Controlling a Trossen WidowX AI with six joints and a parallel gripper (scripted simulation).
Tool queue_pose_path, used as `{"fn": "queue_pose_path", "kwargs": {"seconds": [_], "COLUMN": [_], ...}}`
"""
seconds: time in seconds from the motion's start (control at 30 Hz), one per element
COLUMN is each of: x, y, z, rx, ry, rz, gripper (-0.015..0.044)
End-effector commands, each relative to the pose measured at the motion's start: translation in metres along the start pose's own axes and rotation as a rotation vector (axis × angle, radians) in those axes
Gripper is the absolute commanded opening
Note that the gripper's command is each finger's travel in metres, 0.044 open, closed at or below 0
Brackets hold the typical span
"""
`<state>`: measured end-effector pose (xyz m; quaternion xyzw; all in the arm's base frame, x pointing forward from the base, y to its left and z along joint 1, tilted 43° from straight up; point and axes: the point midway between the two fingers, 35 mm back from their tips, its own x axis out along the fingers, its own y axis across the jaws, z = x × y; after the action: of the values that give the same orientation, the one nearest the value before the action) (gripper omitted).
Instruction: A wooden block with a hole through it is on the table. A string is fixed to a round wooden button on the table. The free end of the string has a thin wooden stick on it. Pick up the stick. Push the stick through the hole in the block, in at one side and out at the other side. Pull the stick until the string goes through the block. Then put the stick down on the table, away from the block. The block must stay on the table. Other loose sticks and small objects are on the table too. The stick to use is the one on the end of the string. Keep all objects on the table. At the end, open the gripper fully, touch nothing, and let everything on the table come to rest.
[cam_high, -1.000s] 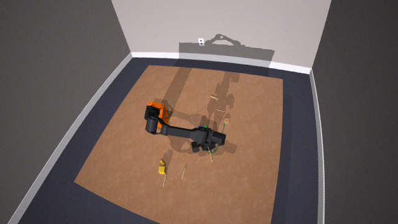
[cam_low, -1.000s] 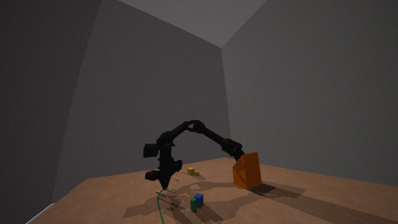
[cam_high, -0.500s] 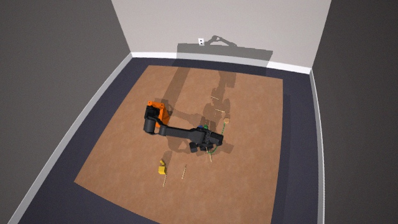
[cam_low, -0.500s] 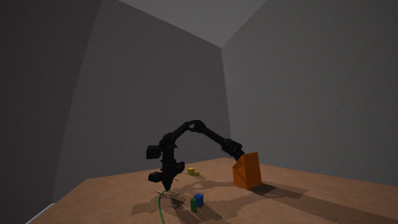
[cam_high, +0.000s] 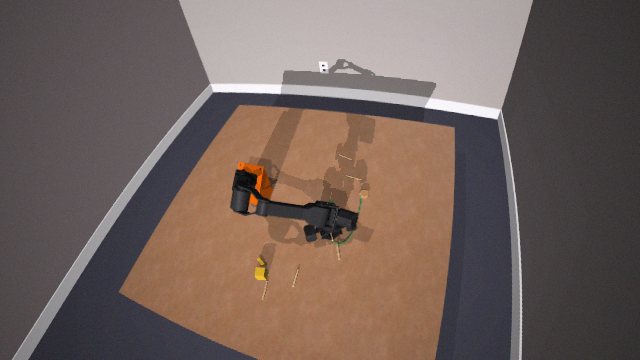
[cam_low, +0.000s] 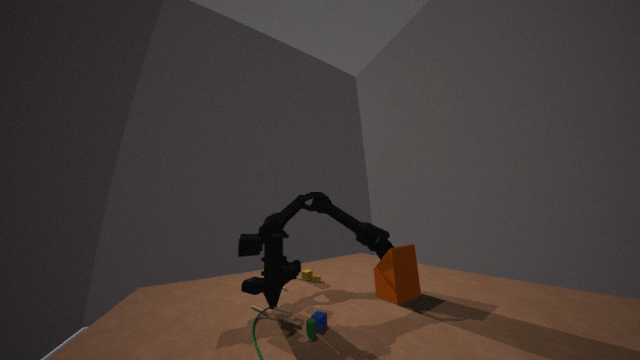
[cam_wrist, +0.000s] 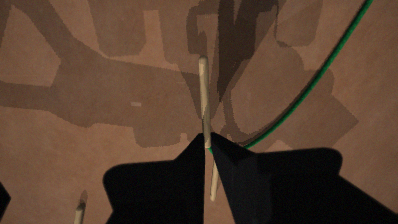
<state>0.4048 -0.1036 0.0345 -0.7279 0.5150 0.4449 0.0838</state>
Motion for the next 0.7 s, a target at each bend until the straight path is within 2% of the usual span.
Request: {"fn": "queue_pose_path", "kwargs": {"seconds": [0.0,0.67], "x": [0.000,0.000], "y": [-0.001,-0.002], "z": [0.007,0.034], "rx": [0.003,0.002], "ry": [-0.001,-0.003], "rz": [-0.002,-0.002], "gripper": [0.0000,0.0000]}}
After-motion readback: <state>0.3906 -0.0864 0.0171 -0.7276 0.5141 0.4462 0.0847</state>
